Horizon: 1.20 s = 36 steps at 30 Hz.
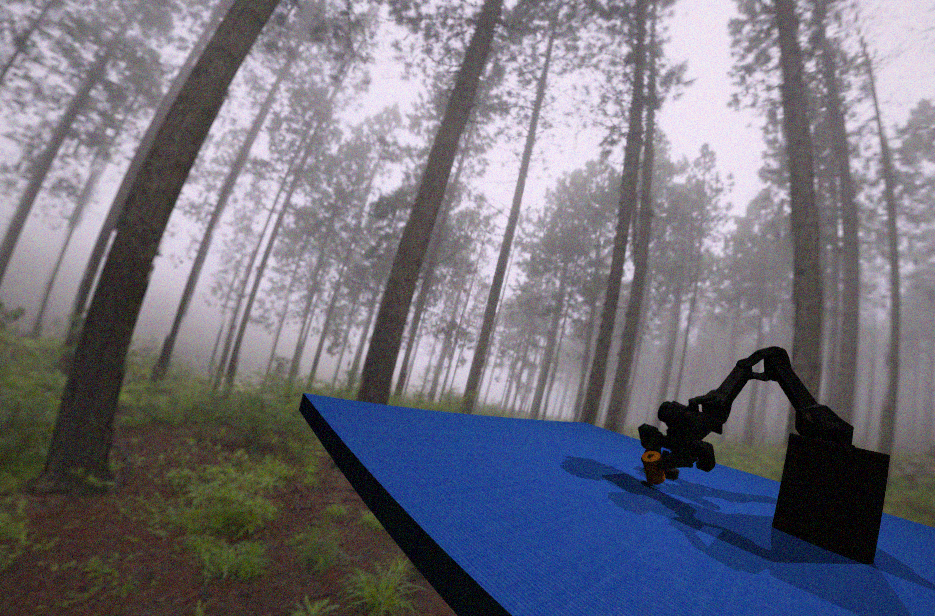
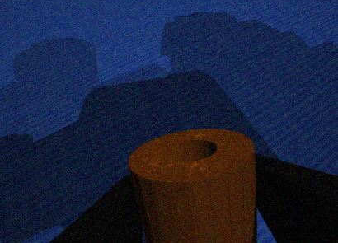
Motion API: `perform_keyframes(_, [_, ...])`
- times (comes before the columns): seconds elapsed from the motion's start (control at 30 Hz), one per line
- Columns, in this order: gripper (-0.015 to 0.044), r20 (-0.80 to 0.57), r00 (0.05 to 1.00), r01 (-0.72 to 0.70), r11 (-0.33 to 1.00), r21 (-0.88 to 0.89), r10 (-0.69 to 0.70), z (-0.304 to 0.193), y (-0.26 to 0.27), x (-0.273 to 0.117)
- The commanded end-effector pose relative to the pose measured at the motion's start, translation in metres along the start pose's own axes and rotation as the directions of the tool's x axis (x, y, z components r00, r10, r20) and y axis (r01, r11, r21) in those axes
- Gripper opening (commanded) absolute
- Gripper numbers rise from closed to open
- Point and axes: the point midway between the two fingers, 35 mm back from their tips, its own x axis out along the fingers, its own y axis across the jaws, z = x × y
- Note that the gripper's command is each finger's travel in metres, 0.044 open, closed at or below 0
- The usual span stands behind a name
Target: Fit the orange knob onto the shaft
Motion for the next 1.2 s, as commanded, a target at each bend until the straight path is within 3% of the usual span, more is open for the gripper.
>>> perform_keyframes(0.0, [0.0179, 0.063, 0.998, 0.003, 1.000, -0.003, -0.003, -0.003, 0.001, -0.004])
perform_keyframes(0.33, [0.0179, 0.222, 0.975, 0.001, 1.000, -0.004, 0.000, -0.012, 0.001, -0.010])
perform_keyframes(0.87, [0.0179, 0.167, 0.986, 0.002, 1.000, -0.003, -0.001, -0.015, 0.001, -0.018])
perform_keyframes(0.97, [0.0258, 0.170, 0.985, -0.004, 1.000, 0.002, 0.004, -0.013, 0.002, -0.014])
perform_keyframes(1.17, [0.0260, 0.170, 0.985, -0.004, 1.000, 0.002, 0.004, -0.013, 0.002, -0.014])
